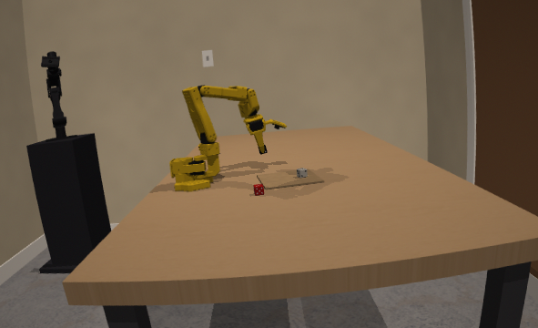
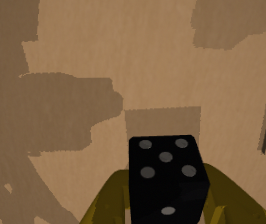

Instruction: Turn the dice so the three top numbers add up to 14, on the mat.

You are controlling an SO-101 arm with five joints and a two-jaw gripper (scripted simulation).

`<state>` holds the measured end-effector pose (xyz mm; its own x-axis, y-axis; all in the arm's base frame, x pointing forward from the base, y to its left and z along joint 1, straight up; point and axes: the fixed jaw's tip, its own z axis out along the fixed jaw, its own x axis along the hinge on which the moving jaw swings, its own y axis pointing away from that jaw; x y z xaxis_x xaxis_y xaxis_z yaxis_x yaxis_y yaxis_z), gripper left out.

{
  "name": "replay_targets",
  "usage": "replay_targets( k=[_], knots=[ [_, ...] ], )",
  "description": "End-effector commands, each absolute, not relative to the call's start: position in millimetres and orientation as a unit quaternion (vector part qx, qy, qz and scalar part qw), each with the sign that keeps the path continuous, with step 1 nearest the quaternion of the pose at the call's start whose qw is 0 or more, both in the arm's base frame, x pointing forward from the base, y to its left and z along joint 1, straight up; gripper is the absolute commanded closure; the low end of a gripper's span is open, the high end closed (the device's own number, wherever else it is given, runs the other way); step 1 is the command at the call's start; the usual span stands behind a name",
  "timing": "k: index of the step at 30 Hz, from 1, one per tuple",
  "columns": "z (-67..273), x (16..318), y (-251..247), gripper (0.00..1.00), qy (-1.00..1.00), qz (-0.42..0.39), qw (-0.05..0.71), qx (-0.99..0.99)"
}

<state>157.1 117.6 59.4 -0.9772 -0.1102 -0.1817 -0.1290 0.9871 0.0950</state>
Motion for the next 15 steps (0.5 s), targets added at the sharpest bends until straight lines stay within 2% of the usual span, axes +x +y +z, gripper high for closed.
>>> replay_targets(
  k=[1, 15],
  knots=[
    [69.0, 159.3, 127.4, 1.00, 0.982, 0.085, 0.141, -0.097],
    [69.3, 157.9, 131.3, 1.00, 0.975, 0.096, 0.162, -0.121]
  ],
)
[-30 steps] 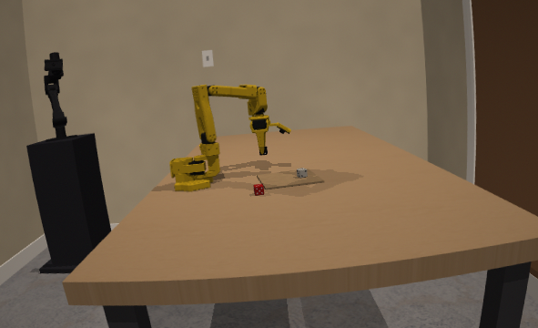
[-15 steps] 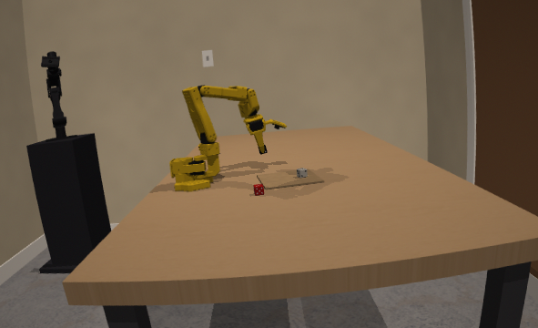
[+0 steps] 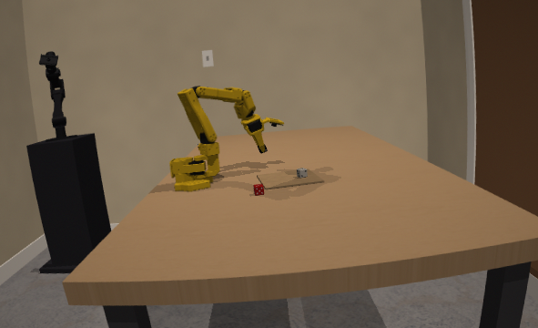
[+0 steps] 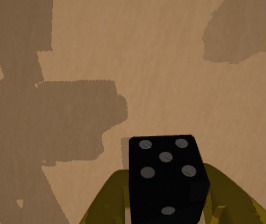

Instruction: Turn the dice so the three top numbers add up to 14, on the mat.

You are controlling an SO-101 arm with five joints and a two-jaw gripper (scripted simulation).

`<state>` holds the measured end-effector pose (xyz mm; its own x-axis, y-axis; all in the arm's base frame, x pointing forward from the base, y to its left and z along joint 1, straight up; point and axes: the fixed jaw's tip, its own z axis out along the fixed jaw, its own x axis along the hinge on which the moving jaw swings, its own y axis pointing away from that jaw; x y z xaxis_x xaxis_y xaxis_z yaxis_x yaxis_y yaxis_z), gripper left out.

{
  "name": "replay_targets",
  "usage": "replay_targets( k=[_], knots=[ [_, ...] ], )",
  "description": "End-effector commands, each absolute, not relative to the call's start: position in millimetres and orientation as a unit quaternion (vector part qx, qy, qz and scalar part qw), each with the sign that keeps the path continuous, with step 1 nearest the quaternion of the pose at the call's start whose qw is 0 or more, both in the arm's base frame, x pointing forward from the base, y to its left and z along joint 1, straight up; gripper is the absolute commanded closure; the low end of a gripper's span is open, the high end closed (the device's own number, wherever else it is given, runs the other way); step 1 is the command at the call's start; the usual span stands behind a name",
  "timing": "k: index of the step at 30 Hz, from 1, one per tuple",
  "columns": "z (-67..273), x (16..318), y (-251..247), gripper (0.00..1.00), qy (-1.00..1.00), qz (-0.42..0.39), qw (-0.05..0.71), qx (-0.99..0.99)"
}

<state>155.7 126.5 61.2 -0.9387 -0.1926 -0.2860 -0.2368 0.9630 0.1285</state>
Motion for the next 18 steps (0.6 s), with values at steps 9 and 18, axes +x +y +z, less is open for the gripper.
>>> replay_targets(
  k=[9, 18],
  knots=[
    [69, 157, 142, 1.00, 0.948, 0.130, 0.230, -0.179],
    [69, 153, 153, 1.00, 0.905, 0.164, 0.309, -0.242]
  ],
)
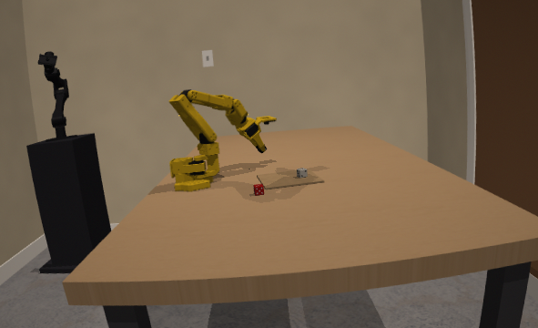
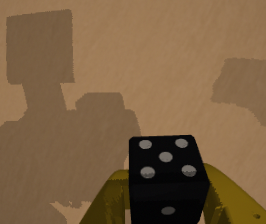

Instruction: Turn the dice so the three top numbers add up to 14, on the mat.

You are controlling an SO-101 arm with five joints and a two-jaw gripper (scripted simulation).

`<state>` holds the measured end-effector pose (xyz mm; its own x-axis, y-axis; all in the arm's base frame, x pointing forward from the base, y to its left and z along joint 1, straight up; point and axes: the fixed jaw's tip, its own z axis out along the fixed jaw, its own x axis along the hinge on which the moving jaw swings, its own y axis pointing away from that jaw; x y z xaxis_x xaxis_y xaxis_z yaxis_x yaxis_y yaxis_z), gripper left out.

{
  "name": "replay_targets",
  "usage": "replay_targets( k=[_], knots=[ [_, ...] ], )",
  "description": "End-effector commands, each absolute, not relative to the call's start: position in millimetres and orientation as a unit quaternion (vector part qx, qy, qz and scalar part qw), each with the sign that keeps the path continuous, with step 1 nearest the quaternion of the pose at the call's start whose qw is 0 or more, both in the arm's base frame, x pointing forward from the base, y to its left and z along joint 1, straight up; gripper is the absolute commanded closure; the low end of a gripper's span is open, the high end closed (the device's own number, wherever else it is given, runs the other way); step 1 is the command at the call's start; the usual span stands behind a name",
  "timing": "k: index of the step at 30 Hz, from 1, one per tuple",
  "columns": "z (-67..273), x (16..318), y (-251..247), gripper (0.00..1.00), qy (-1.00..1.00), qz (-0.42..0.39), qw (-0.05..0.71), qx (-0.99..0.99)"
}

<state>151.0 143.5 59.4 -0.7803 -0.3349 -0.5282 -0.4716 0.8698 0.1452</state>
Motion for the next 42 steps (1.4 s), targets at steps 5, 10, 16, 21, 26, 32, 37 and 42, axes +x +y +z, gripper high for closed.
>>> replay_targets(
  k=[5, 10, 16, 21, 26, 32, 37, 42],
  knots=[
    [70, 151, 157, 1.00, 0.884, 0.177, 0.343, -0.266],
    [70, 150, 157, 1.00, 0.879, 0.180, 0.349, -0.270],
    [70, 150, 158, 1.00, 0.878, 0.180, 0.351, -0.271],
    [69, 151, 160, 1.00, 0.872, 0.184, 0.360, -0.275],
    [68, 153, 166, 1.00, 0.857, 0.193, 0.382, -0.286],
    [66, 154, 171, 1.00, 0.840, 0.204, 0.407, -0.297],
    [66, 153, 177, 1.00, 0.812, 0.218, 0.443, -0.312],
    [66, 151, 181, 1.00, 0.783, 0.231, 0.477, -0.324]
  ],
)
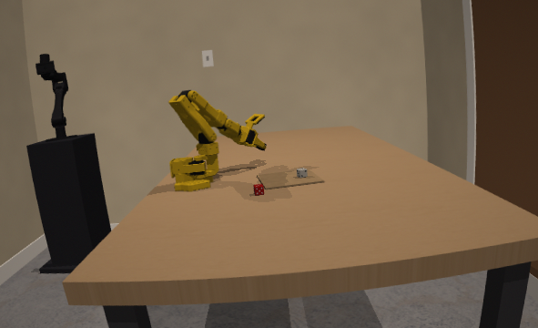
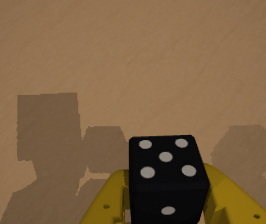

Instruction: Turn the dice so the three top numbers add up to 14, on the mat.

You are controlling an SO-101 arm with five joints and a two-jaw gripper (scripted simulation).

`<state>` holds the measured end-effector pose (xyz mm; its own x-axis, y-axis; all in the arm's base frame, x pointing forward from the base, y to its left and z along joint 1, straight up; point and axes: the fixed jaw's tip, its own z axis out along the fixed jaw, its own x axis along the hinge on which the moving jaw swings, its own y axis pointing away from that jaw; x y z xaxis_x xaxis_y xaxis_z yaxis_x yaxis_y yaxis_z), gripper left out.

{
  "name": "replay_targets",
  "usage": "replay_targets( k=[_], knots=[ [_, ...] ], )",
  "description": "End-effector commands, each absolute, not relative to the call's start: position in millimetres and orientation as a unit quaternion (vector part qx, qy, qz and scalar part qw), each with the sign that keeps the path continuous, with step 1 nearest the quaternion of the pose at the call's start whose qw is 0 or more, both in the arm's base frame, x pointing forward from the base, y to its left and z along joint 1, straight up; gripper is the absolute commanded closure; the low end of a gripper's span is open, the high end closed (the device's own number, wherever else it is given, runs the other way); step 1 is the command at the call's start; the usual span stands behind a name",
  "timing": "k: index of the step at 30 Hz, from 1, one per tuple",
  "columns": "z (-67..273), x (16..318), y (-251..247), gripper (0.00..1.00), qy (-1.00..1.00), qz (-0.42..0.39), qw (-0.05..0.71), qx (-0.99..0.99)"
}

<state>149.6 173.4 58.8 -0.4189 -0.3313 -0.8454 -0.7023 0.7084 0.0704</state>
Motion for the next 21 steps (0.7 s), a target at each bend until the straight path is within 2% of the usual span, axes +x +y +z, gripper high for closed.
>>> replay_targets(
  k=[1, 21],
  knots=[
    [66.6, 150.3, 182.0, 1.00, 0.778, 0.234, 0.483, -0.327],
    [70.2, 144.6, 184.0, 1.00, 0.741, 0.248, 0.524, -0.339]
  ],
)
